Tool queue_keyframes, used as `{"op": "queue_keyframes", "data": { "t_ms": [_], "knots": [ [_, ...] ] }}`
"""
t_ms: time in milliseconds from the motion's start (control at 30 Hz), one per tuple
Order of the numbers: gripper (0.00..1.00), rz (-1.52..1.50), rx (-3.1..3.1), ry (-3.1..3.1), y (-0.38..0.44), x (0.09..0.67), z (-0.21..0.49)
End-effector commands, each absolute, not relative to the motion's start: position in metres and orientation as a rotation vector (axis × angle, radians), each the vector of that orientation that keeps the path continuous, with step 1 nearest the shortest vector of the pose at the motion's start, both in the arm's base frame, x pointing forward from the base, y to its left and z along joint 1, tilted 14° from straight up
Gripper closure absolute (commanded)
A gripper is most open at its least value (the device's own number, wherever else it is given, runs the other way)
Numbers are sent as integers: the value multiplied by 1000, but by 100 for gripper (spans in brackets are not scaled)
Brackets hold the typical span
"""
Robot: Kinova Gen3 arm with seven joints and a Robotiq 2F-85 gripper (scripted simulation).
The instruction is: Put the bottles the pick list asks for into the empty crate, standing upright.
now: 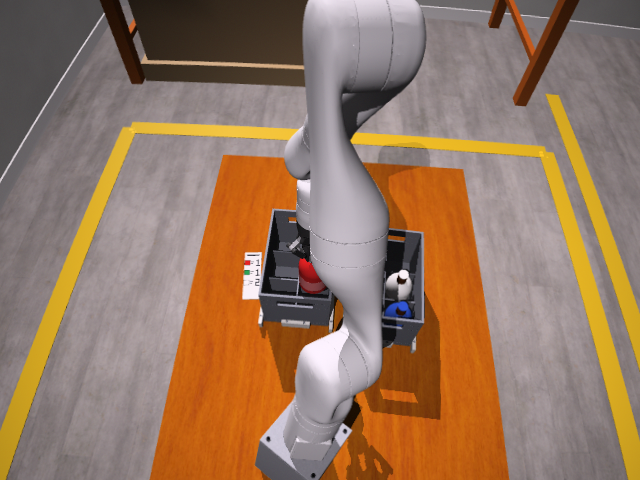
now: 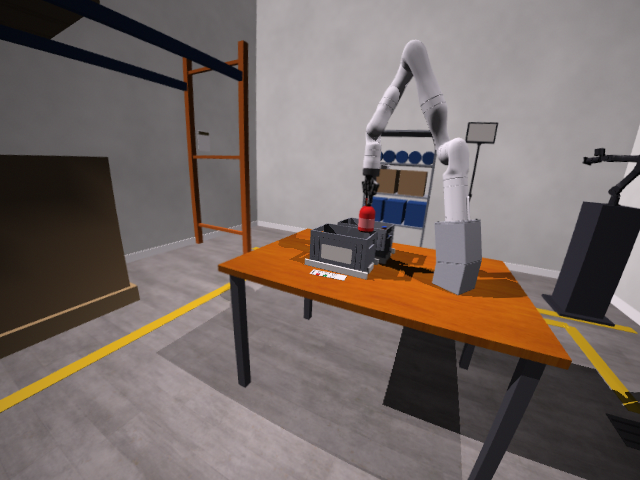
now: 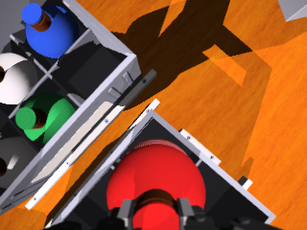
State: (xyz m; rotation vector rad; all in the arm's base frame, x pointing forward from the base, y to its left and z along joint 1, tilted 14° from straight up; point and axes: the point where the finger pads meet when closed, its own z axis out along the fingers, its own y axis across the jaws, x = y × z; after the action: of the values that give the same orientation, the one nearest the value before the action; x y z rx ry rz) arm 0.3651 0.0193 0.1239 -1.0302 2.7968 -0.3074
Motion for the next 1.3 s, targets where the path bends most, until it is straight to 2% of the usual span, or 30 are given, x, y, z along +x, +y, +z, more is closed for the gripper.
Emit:
{"op": "queue_keyframes", "data": {
  "t_ms": [0, 1267],
  "knots": [
    [90, -307, -1030, 2795, 19, 366, 121],
    [90, -307, -1030, 2795, 15, 373, 90]
  ]
}}
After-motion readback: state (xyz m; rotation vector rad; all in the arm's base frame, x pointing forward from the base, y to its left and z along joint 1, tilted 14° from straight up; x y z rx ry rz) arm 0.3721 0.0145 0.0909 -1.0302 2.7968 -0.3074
